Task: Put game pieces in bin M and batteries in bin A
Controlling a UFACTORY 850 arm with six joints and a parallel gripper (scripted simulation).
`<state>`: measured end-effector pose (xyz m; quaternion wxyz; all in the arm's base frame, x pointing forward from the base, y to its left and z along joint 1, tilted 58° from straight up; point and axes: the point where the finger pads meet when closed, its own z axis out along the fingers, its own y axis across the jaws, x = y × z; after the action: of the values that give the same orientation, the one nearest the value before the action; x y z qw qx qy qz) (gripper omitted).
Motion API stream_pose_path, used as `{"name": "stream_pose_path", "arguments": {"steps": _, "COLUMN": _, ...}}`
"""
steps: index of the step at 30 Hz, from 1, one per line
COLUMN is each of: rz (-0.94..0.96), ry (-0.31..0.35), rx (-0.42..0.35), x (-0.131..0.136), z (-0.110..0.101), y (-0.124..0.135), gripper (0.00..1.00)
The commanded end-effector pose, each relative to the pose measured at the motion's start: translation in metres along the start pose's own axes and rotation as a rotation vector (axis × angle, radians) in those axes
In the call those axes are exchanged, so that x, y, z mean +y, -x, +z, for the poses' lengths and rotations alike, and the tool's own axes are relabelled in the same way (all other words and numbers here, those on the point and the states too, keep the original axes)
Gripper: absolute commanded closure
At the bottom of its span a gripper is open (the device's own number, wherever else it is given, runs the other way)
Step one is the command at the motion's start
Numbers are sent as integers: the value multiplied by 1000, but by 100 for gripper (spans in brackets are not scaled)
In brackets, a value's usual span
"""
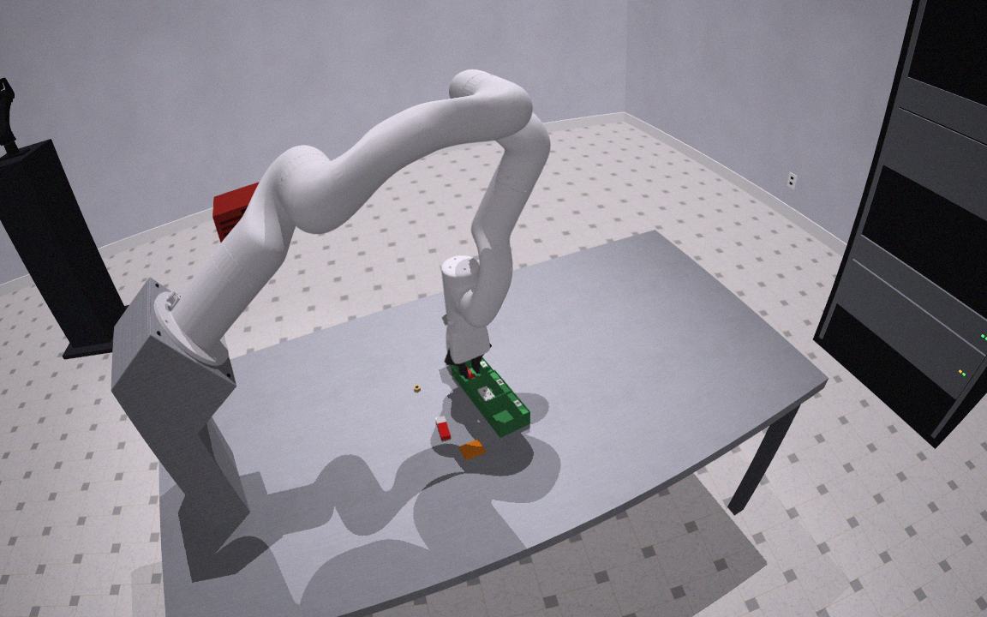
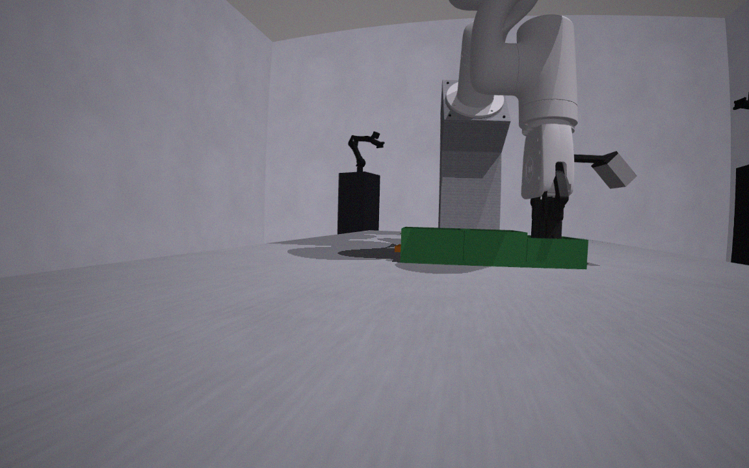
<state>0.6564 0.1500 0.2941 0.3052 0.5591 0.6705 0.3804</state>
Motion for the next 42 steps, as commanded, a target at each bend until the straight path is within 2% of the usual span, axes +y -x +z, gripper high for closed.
{"name": "stream_pose_path", "arguments": {"steps": 1, "rz": 0, "ry": 0, "rx": 0, "x": 0, "z": -3, "y": 0, "gripper": 72}}
{"name": "stream_pose_path", "arguments": {"steps": 17, "rz": 0, "ry": 0, "rx": 0, "x": 0, "z": -22, "y": 0, "gripper": 72}}
{"name": "stream_pose_path", "arguments": {"steps": 22, "rz": 0, "ry": 0, "rx": 0, "x": 0, "z": -45, "y": 0, "gripper": 72}}
{"name": "stream_pose_path", "arguments": {"steps": 31, "rz": 0, "ry": 0, "rx": 0, "x": 0, "z": -45, "y": 0, "gripper": 72}}
{"name": "stream_pose_path", "arguments": {"steps": 32, "rz": 0, "ry": 0, "rx": 0, "x": 0, "z": -50, "y": 0, "gripper": 0}}
{"name": "stream_pose_path", "arguments": {"steps": 34, "rz": 0, "ry": 0, "rx": 0, "x": 0, "z": -50, "y": 0, "gripper": 0}}
{"name": "stream_pose_path", "arguments": {"steps": 42, "rz": 0, "ry": 1, "rx": 0, "x": 0, "z": -81, "y": 0, "gripper": 0}}
